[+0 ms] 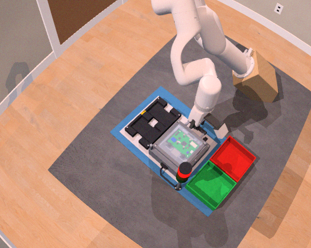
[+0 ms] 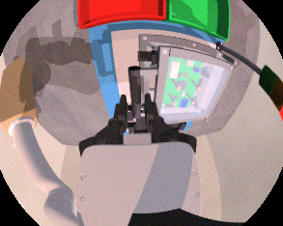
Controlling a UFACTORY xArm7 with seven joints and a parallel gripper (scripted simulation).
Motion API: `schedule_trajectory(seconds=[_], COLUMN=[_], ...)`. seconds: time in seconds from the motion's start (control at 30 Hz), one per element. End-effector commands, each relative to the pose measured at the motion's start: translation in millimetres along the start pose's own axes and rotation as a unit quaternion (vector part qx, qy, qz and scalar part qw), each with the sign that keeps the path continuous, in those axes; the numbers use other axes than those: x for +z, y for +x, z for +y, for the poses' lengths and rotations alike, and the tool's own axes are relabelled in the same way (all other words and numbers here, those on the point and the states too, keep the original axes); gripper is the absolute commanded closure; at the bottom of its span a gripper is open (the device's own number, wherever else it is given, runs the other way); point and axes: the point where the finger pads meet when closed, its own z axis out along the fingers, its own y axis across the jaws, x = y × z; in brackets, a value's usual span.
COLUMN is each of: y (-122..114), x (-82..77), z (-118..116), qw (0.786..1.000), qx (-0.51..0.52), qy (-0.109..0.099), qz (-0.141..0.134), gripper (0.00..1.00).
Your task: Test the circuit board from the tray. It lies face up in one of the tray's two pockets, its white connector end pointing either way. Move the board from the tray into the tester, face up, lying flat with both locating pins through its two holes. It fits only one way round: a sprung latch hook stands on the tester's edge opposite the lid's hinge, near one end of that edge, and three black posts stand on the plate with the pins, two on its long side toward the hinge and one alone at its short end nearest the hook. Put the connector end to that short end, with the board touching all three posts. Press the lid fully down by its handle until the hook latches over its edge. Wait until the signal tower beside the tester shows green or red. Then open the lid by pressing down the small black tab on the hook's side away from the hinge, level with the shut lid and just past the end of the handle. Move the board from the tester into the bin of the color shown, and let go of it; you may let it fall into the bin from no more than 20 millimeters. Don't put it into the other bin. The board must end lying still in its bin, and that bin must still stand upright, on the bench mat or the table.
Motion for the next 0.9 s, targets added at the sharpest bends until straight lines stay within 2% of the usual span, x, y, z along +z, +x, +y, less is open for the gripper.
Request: schedule_trajectory(seconds=[0.0, 0.13, 0.5, 0.87], y=[0.7, 0.7, 0.8, 0.8], x=[0.3, 2.7, 23.6, 25.6], z=[1.0, 1.0, 1.1, 1.1], qw=[1.000, 1.000, 1.000, 1.000], qx=[0.000, 0.000, 0.000, 0.000], qy=[-0.001, -0.001, -0.001, -0.001], qz=[0.001, 0.001, 0.001, 0.001], gripper=[0.73, 0.73, 0.73, 0.73])
